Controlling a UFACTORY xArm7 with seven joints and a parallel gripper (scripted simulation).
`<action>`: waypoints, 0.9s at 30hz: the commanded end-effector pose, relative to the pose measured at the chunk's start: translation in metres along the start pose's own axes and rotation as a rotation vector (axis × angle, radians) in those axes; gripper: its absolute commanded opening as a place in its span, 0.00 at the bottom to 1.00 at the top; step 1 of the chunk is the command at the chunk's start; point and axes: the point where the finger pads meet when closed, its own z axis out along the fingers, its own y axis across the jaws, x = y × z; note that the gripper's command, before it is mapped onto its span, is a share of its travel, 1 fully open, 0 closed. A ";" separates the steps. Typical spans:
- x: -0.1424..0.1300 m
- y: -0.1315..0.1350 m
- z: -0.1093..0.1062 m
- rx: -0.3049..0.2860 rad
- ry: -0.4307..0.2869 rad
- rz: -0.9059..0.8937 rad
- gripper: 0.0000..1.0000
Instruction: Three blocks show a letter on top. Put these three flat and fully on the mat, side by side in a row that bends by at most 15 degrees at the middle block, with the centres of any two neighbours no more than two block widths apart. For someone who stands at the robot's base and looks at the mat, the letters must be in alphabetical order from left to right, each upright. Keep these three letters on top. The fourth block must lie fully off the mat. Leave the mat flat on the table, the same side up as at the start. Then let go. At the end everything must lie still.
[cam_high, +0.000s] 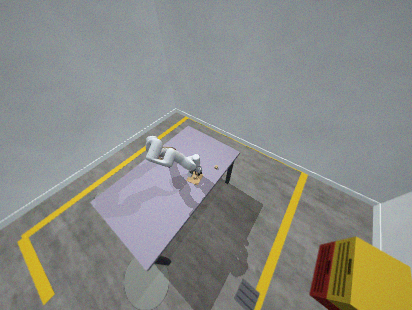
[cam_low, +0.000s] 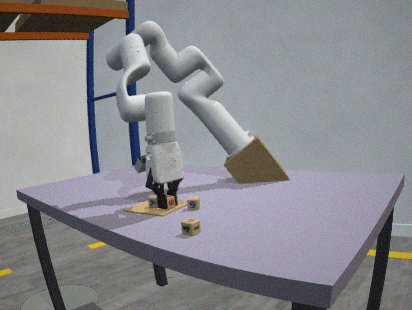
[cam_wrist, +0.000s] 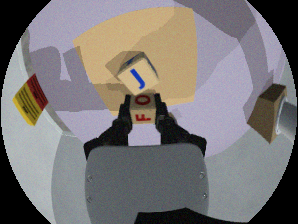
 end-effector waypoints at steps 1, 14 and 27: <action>-0.001 -0.001 0.000 0.003 -0.002 -0.001 0.27; -0.001 -0.001 0.002 0.003 -0.002 -0.001 0.27; -0.001 -0.001 0.002 0.003 -0.002 -0.001 0.27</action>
